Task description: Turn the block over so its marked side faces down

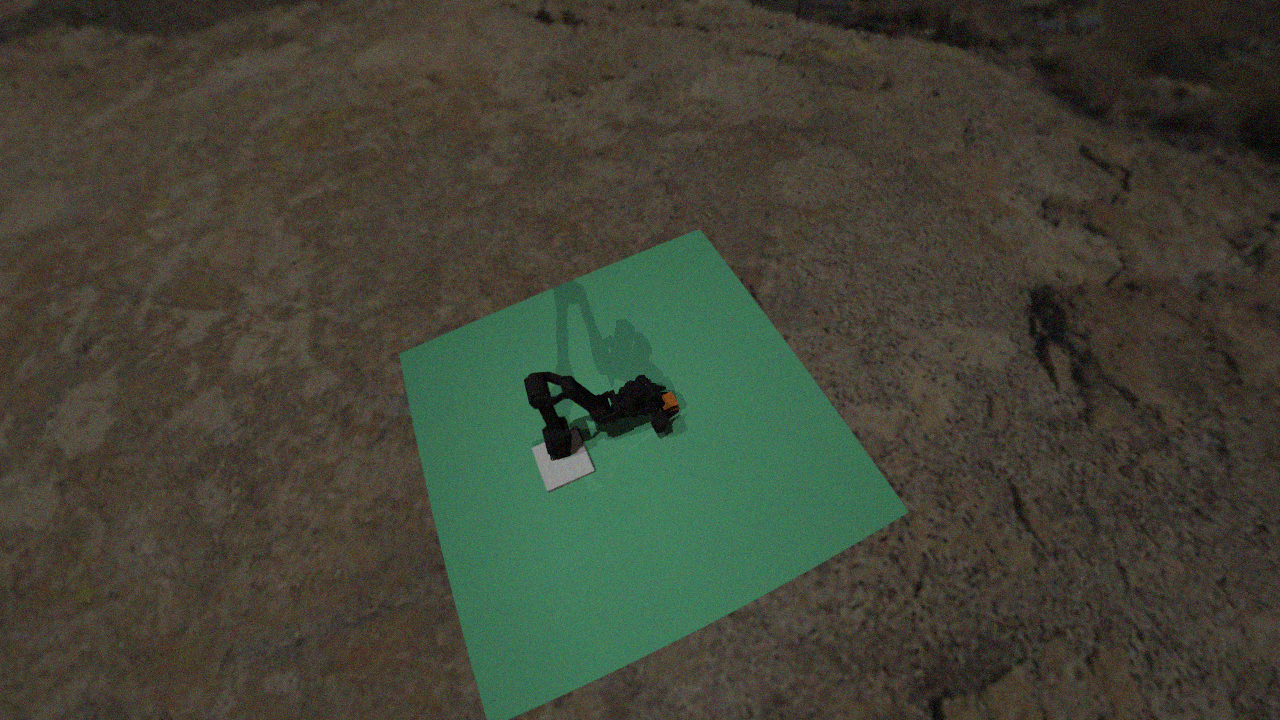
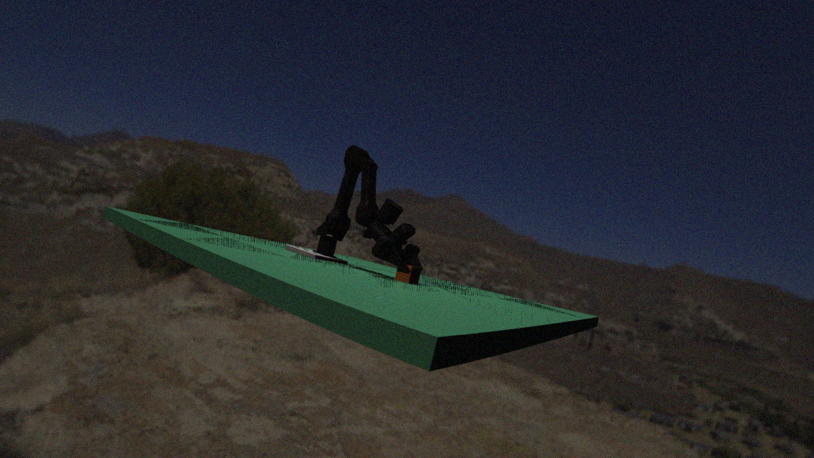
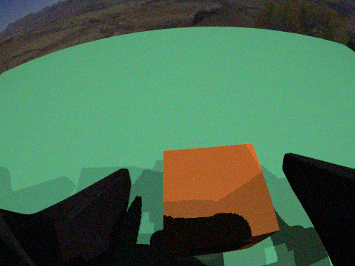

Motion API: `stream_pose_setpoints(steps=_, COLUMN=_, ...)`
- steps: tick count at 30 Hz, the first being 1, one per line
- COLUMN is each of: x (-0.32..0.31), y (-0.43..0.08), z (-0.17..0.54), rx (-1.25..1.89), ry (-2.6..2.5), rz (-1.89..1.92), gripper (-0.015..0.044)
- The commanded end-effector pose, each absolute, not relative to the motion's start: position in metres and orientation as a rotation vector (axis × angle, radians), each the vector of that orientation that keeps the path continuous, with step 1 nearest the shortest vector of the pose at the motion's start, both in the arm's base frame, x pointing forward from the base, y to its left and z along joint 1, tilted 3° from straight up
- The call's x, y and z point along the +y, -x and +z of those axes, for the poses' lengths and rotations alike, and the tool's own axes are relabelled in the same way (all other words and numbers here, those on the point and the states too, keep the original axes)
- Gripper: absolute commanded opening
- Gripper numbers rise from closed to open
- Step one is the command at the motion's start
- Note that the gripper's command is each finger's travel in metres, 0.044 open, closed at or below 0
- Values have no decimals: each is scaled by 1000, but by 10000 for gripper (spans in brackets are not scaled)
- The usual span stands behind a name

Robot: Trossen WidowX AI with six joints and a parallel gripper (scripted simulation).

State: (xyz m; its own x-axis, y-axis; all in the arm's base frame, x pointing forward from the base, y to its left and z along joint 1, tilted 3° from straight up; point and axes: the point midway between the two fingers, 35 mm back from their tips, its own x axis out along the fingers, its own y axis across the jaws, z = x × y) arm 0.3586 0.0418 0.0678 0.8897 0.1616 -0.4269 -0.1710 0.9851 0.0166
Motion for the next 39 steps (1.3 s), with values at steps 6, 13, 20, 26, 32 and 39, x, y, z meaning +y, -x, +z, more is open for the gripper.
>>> stream_pose_setpoints(steps=6, x=43, y=-359, z=69, rx=438, ry=15, rz=177, gripper=440)
stream_pose_setpoints(steps=13, x=43, y=-359, z=69, rx=438, ry=15, rz=177, gripper=440)
stream_pose_setpoints(steps=20, x=43, y=-366, z=71, rx=524, ry=14, rz=175, gripper=440)
stream_pose_setpoints(steps=26, x=42, y=-366, z=95, rx=759, ry=21, rz=169, gripper=440)
stream_pose_setpoints(steps=32, x=37, y=-338, z=135, rx=974, ry=64, rz=171, gripper=440)
stream_pose_setpoints(steps=39, x=37, y=-336, z=137, rx=981, ry=65, rz=172, gripper=440)
